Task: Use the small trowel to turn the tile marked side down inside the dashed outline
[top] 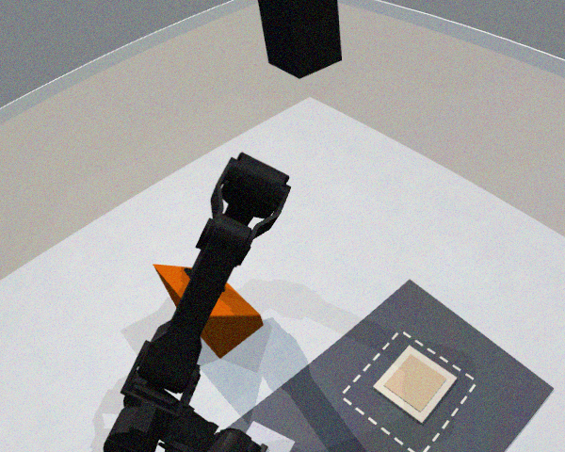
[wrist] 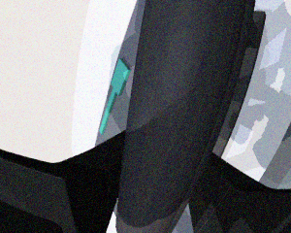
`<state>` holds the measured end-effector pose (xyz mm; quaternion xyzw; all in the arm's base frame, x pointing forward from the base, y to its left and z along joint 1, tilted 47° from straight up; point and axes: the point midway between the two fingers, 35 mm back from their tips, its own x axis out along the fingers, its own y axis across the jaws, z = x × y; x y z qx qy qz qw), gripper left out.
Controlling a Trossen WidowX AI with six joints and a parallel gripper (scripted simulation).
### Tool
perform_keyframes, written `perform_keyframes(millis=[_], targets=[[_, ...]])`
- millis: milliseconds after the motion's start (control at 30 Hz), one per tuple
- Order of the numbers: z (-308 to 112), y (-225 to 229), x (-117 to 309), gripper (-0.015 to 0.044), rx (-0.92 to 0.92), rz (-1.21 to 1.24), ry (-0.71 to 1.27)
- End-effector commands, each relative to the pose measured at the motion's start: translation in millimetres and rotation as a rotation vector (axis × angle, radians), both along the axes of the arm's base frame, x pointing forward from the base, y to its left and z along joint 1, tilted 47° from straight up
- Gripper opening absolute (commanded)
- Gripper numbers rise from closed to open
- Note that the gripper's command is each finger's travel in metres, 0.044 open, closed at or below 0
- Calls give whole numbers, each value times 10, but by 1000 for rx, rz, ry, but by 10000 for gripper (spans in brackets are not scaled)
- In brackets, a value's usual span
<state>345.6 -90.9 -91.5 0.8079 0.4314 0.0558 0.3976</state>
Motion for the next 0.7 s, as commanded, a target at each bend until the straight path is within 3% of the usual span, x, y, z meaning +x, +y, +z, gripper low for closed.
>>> perform_keyframes(millis=[0,667], targets=[[13,-48,16,0,-3,-2,-29],[-193,140,0,0,-5,-2,-27]])
